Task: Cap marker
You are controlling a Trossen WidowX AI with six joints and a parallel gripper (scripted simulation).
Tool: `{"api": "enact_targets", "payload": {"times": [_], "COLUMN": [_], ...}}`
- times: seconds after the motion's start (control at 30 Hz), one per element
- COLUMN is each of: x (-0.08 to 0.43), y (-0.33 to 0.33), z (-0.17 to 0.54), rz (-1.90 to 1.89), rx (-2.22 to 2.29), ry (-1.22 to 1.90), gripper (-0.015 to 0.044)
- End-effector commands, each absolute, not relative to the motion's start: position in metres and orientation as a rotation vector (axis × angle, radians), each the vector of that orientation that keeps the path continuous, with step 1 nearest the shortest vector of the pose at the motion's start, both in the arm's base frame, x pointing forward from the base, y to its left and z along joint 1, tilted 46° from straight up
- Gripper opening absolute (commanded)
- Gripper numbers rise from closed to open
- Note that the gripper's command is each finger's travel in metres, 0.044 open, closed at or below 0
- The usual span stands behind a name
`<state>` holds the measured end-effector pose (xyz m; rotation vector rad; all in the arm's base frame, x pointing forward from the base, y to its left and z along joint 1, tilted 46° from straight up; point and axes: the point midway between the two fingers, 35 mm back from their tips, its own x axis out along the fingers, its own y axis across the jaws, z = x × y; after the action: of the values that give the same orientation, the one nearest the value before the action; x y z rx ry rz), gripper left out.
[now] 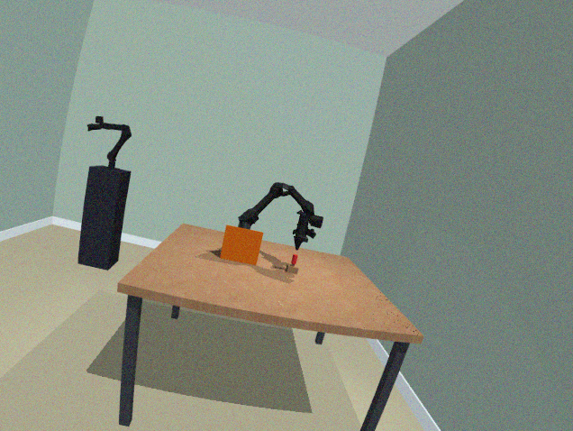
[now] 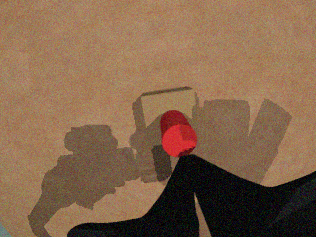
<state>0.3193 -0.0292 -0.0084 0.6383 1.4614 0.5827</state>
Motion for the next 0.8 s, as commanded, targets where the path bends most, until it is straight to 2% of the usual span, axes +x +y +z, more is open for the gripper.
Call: {"api": "enact_targets", "payload": {"times": [0.0, 0.77], "x": [0.32, 0.321], "y": [-0.027, -0.002], "z": [-0.01, -0.034], "rz": [0.576, 0.578], "rx": [0.651, 0.652], "ry": [1.463, 1.462], "gripper": [0.0, 0.0]}}
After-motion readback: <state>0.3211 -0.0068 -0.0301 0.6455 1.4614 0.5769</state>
